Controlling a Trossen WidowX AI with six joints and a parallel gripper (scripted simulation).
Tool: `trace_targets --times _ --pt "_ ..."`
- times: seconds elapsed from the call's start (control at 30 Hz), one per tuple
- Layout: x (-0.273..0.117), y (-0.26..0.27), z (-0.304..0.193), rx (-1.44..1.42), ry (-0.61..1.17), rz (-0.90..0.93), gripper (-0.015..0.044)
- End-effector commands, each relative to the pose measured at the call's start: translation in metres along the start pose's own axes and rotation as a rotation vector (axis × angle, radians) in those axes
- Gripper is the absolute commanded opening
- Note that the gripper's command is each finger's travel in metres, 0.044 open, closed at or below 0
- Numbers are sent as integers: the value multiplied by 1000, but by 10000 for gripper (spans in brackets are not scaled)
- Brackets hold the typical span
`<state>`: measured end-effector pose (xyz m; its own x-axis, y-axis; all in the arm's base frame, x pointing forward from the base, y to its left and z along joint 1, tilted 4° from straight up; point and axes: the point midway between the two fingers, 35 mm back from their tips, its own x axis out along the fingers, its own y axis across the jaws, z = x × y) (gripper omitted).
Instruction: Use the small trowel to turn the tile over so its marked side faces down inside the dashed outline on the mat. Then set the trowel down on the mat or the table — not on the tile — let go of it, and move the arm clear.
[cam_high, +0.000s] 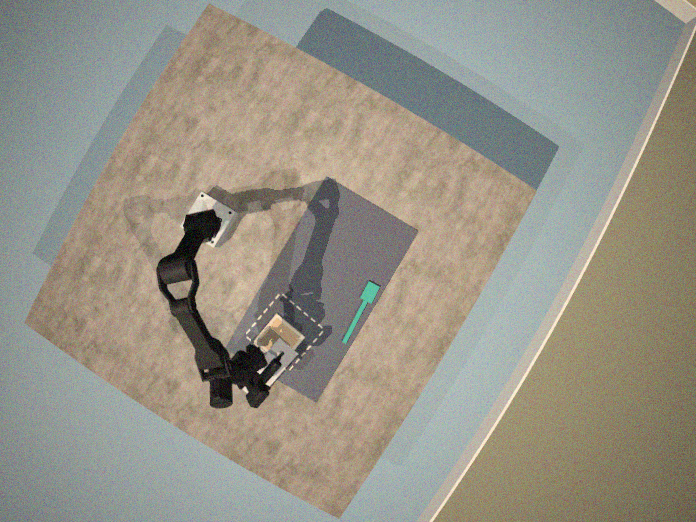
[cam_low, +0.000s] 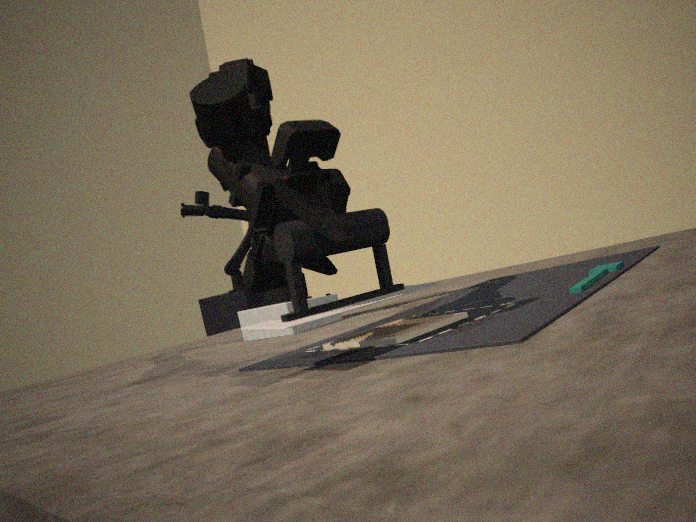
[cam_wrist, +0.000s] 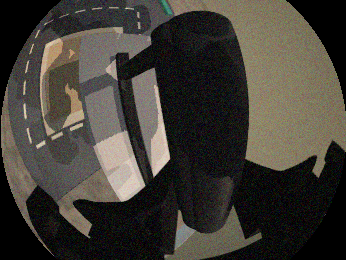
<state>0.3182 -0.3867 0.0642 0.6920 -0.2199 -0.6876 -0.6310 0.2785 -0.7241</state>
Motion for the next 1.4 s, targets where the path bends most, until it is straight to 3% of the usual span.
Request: trace_targets --times 0.0,0.23,1.37 --pt "-9 9 -39 -9 4 -35 0" --pt "-21 30 -85 -12 12 -70 0" --pt "6 59 -85 -11 12 -70 0"
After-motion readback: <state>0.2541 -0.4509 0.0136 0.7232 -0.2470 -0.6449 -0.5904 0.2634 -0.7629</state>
